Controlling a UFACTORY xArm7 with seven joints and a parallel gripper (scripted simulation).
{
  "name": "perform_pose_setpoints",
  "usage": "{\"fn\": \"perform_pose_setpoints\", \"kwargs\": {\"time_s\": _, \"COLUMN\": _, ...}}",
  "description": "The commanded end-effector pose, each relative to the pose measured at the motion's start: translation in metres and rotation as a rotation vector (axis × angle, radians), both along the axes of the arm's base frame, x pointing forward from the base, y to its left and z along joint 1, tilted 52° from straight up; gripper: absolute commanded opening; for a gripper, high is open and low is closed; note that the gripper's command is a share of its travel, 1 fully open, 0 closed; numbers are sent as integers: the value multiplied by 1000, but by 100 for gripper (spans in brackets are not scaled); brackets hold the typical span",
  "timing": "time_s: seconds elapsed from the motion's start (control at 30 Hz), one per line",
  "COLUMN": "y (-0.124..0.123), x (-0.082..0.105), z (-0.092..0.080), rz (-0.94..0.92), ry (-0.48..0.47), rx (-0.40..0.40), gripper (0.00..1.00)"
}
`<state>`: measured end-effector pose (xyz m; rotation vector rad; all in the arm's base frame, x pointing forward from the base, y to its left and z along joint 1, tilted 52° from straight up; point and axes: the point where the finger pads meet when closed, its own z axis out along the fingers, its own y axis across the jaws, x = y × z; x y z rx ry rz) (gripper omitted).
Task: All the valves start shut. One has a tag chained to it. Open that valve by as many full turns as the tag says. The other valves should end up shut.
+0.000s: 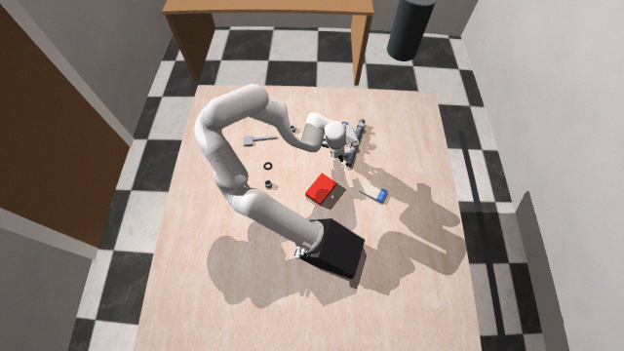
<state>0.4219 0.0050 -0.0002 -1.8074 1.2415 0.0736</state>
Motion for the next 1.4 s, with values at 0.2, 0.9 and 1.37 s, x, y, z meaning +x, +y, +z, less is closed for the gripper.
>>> {"fn": "perform_pose_setpoints", "kwargs": {"time_s": 0.2, "y": -2, "x": 1, "z": 0, "rz": 220, "ry": -278, "rx": -165, "gripper": 0}}
{"fn": "perform_pose_setpoints", "kwargs": {"time_s": 0.9, "y": -2, "x": 1, "z": 0, "rz": 818, "ry": -962, "rx": -583, "gripper": 0}}
{"fn": "perform_pose_setpoints", "kwargs": {"time_s": 1.37, "y": -2, "x": 1, "z": 0, "rz": 1202, "ry": -1399, "rx": -841, "gripper": 0}}
